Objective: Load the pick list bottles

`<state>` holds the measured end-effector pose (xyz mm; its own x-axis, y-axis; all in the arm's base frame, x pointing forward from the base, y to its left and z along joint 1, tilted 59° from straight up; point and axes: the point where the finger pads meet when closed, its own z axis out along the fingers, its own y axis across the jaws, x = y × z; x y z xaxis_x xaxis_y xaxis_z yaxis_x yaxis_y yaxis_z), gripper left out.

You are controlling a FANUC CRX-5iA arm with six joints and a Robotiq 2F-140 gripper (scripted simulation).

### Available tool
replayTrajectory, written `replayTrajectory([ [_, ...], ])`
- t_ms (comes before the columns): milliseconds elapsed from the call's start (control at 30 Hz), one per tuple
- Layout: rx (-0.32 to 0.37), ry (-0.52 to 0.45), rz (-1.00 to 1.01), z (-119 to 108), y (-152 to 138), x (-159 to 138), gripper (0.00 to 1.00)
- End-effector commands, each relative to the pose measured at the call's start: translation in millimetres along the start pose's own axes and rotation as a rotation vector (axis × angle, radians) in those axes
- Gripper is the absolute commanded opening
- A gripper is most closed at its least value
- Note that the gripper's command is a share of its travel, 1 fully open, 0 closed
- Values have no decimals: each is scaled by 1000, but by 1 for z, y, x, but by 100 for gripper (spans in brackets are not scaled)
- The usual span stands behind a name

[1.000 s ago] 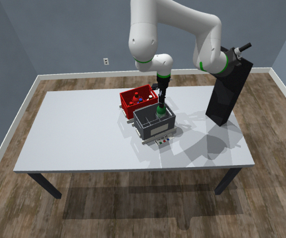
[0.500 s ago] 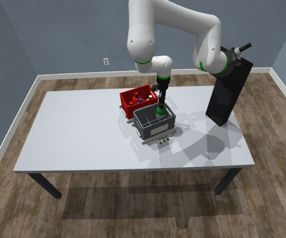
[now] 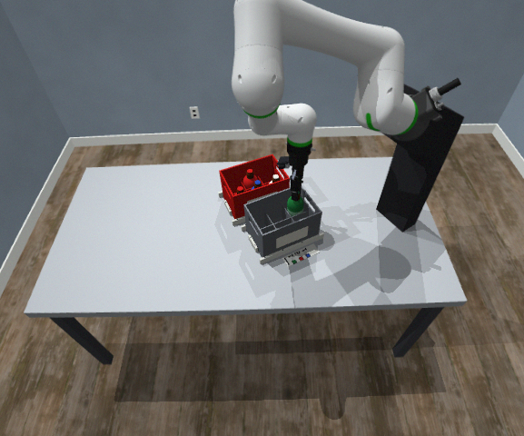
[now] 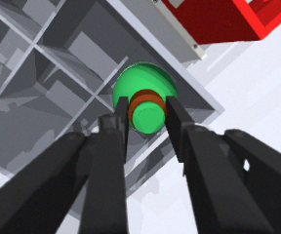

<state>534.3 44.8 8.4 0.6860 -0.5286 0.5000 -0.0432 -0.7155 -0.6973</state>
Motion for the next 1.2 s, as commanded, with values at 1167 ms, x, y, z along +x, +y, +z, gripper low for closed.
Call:
replayTrajectory([
  [1167,-1,1,0,17,0,0,10],
])
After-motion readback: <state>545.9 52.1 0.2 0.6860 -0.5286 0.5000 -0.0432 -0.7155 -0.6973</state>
